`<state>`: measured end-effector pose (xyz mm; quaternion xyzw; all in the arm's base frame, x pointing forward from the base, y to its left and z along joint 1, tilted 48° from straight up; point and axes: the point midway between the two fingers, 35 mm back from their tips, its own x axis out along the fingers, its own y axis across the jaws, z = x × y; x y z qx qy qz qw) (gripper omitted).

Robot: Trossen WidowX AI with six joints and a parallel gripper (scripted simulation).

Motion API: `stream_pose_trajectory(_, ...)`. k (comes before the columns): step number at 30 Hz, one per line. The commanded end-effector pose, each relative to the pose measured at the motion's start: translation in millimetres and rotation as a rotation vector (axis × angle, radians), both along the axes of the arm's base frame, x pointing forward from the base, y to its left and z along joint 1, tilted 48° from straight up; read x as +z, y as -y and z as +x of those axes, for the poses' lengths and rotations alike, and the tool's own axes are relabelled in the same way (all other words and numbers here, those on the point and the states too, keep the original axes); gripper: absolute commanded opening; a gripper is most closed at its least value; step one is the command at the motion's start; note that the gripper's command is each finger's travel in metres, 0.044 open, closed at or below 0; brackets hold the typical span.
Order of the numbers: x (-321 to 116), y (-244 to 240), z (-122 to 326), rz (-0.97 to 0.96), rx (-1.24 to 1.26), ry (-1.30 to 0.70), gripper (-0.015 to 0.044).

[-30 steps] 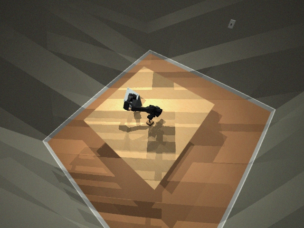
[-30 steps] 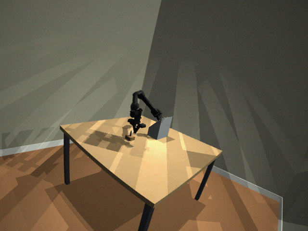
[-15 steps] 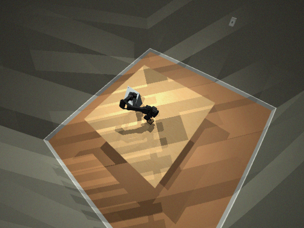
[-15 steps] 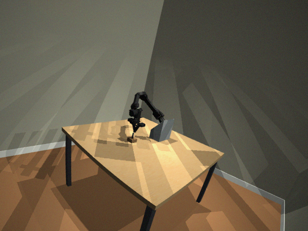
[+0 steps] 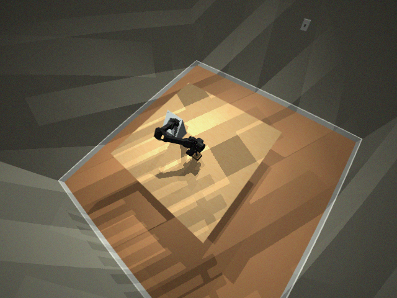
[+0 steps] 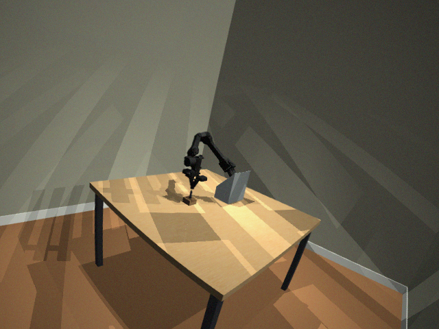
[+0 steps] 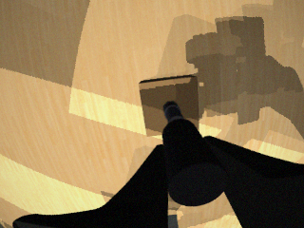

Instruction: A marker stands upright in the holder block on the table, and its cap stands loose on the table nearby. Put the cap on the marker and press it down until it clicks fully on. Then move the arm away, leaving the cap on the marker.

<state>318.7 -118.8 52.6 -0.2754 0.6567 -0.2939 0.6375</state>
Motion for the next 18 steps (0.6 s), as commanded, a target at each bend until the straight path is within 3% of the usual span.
stream_pose_trajectory(1, -1.0, 2.4, 0.0, -0.006, 0.004, 0.0, 0.0)
stream_pose_trajectory(18, -19.9, 22.9, 0.1, -0.005, 0.004, 0.0, 0.0)
